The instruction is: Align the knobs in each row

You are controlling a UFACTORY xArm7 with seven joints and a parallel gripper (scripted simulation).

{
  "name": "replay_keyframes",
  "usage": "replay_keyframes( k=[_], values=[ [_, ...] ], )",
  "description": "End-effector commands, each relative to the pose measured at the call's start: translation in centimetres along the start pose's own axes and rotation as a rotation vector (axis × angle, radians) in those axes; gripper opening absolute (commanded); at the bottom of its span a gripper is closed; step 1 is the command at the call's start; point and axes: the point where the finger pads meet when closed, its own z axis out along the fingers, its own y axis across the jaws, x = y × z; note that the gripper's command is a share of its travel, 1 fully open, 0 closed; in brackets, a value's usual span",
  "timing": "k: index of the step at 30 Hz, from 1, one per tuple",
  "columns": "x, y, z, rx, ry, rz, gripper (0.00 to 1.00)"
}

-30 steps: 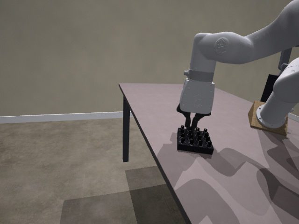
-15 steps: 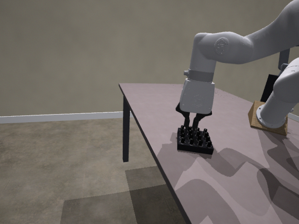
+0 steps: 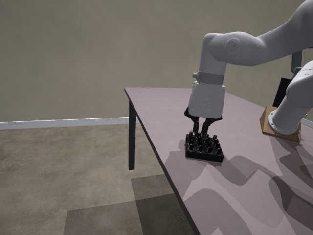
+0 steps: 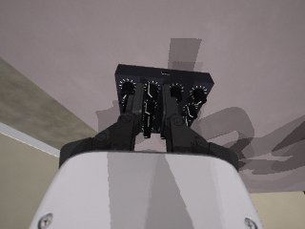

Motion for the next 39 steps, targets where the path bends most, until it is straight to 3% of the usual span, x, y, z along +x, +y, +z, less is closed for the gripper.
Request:
replay_keyframes(
  k=[1,13,34,39],
  values=[
    [0.0,-0.1,-0.5,0.004,0.000,0.000,0.19],
    [0.0,-0.1,-3.2,0.004,0.000,0.000,0.19],
    [0.0,-0.1,-3.4,0.005,0.000,0.019,0.19],
    [0.0,-0.2,-3.6,0.005,-0.001,0.170,0.19]
  ],
)
